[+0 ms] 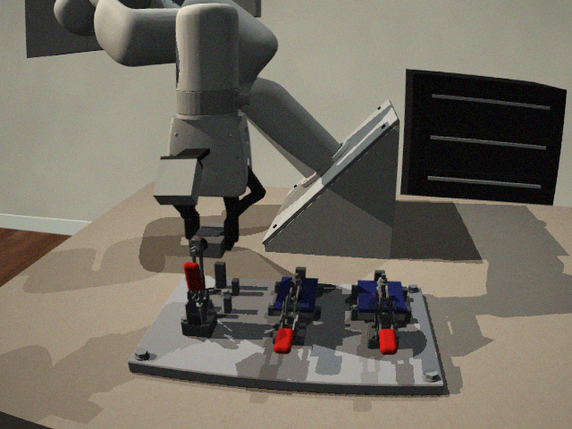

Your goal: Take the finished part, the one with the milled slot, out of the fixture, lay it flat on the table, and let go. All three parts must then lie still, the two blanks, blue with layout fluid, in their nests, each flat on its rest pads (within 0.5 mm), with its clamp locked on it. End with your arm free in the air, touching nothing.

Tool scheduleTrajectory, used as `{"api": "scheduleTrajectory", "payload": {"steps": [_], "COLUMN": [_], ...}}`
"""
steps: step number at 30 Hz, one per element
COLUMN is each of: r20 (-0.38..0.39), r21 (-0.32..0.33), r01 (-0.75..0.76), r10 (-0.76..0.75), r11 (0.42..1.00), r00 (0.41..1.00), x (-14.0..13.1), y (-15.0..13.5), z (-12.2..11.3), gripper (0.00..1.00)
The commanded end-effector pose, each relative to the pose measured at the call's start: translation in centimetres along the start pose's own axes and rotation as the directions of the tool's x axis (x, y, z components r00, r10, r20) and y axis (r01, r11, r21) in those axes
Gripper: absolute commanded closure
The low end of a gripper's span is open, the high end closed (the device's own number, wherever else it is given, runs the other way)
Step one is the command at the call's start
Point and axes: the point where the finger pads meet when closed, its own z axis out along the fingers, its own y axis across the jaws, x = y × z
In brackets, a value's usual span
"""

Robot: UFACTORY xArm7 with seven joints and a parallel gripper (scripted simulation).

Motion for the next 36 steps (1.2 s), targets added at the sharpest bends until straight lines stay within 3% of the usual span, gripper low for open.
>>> {"api": "scheduleTrajectory", "payload": {"steps": [1,19,36], "r20": [-0.005,-0.005,-0.005], "r21": [0.001,0.001,0.001], "r01": [0.000,0.000,0.000], "r10": [0.000,0.000,0.000], "r11": [1.000,1.000,1.000], "r00": [1.000,1.000,1.000], "x": [0.1,0.1,0.1], "y": [0.0,0.6,3.0], "z": [-0.2,-0.2,-0.2], "gripper": [1.00,1.00,1.00]}}
